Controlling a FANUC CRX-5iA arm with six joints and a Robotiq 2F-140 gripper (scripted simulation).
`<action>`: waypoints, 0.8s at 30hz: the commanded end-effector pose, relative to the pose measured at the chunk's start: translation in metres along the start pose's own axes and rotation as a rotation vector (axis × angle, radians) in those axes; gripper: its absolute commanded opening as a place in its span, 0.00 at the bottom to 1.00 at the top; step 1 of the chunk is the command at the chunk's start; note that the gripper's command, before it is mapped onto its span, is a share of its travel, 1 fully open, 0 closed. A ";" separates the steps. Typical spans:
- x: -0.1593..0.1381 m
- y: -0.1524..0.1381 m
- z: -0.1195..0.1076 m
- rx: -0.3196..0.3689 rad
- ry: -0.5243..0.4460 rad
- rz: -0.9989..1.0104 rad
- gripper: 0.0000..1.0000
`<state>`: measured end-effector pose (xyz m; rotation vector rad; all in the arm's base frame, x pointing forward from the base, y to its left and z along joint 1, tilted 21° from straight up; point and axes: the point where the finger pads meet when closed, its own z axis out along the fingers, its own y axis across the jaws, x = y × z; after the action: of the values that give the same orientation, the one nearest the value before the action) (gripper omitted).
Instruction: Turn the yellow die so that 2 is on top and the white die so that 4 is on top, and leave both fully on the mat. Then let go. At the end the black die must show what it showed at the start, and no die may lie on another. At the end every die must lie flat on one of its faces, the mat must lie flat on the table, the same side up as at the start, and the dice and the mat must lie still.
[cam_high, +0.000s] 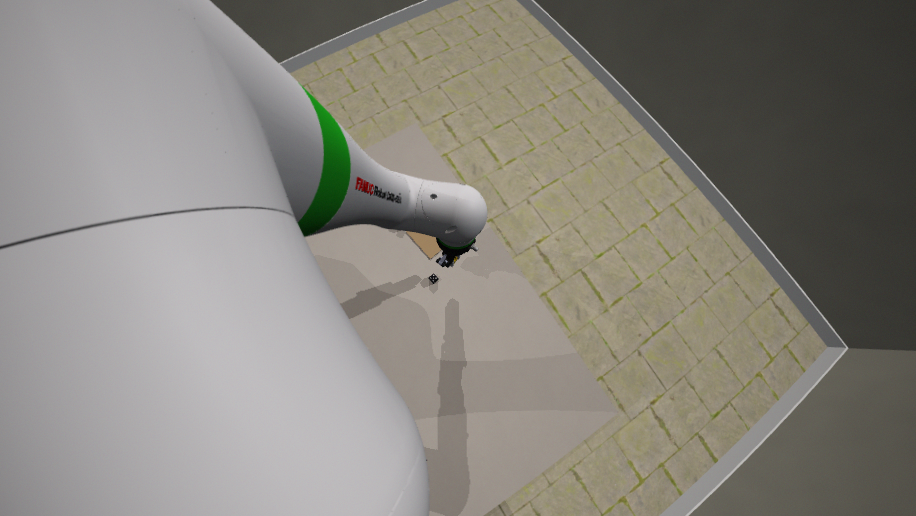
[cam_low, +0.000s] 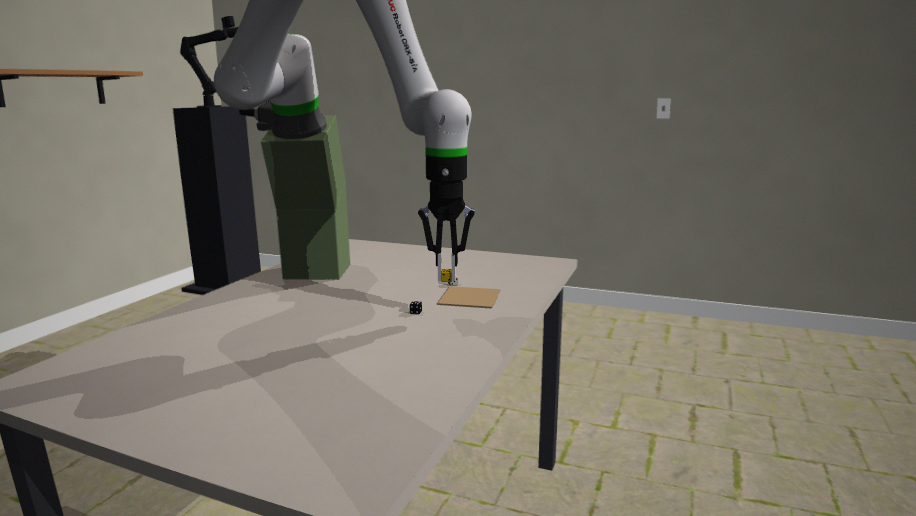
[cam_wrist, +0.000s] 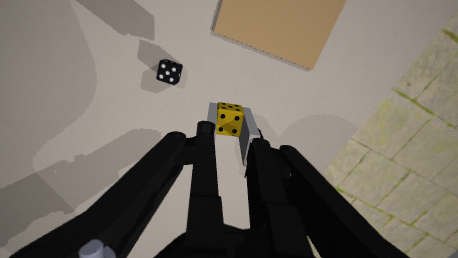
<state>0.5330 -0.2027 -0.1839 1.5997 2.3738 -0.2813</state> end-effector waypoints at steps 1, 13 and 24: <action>-0.001 0.000 0.001 -0.016 -0.030 0.084 0.13; 0.000 -0.001 0.002 -0.003 -0.140 0.085 0.13; 0.007 -0.001 0.006 0.004 -0.390 0.087 0.13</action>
<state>0.5338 -0.1981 -0.1889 1.5521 2.0922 -0.5260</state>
